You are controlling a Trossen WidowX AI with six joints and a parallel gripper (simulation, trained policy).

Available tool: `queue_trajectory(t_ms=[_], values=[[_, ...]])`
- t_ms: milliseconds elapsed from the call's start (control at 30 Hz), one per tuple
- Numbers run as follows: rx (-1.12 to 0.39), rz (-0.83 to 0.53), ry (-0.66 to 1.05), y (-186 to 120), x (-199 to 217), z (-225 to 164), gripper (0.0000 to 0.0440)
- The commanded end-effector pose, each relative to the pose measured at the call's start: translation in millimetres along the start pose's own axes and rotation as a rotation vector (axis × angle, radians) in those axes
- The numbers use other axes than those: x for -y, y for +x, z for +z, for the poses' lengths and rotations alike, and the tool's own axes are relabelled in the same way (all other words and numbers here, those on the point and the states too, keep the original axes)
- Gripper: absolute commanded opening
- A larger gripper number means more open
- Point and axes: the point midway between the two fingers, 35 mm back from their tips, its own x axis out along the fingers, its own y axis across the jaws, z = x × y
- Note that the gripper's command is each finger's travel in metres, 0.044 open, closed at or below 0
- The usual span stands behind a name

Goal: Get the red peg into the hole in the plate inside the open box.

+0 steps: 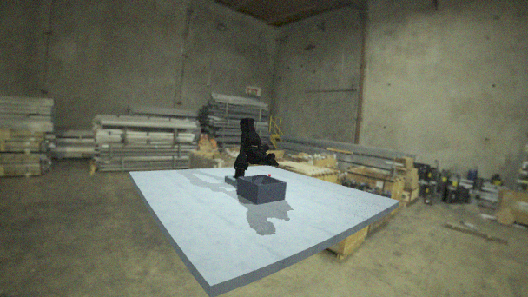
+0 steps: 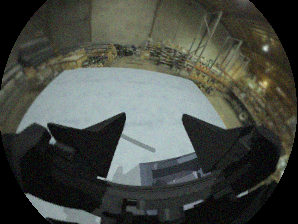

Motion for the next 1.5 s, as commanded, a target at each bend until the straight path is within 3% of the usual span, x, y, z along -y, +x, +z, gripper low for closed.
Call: queue_trajectory(t_ms=[0, 67, 400, 733, 1100, 1467], values=[[-0.017, 0.007, 0.012, -0.2, -0.3, 0.2, 0.0417], [-0.056, 0.03, 0.056, 0.8, -3.3, 0.7, 0.044], [-0.278, 0.145, 0.291, 8.2, -23.8, -4.3, 0.044], [-0.508, 0.17, 0.547, 11.8, -39.9, -10.9, 0.044], [-0.744, 0.097, 0.838, 15.0, -53.0, -16.6, 0.044], [-0.937, -0.073, 1.126, 20.7, -62.2, -20.3, 0.044]])
